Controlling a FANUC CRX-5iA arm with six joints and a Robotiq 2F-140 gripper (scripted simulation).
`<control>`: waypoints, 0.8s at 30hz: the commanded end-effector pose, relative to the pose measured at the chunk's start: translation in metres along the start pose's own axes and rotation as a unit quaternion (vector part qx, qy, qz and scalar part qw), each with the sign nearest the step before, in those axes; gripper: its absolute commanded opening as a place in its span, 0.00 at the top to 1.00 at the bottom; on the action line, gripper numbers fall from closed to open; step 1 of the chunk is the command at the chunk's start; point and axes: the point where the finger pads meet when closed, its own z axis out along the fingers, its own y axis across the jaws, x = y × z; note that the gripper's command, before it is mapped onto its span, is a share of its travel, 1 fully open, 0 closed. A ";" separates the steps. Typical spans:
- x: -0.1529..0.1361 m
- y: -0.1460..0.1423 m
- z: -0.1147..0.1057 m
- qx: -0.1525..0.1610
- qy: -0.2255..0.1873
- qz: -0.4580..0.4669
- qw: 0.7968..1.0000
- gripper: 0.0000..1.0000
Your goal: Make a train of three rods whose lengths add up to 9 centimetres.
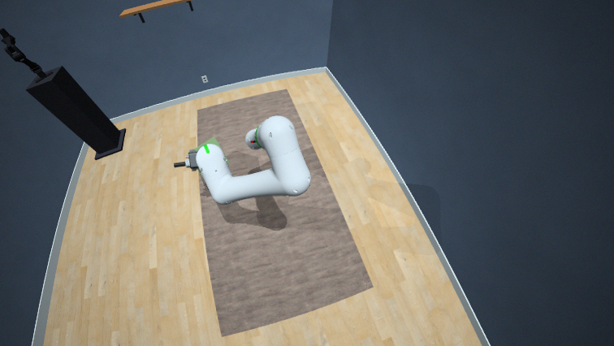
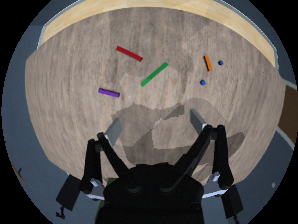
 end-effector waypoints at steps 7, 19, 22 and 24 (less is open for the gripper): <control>0.003 -0.011 -0.001 -0.005 0.007 0.116 0.993 0.00; 0.003 -0.011 -0.001 -0.005 0.007 0.116 0.993 0.00; 0.003 -0.011 -0.001 -0.005 0.007 0.116 0.993 0.00; 0.003 -0.011 -0.001 -0.005 0.007 0.116 0.993 0.00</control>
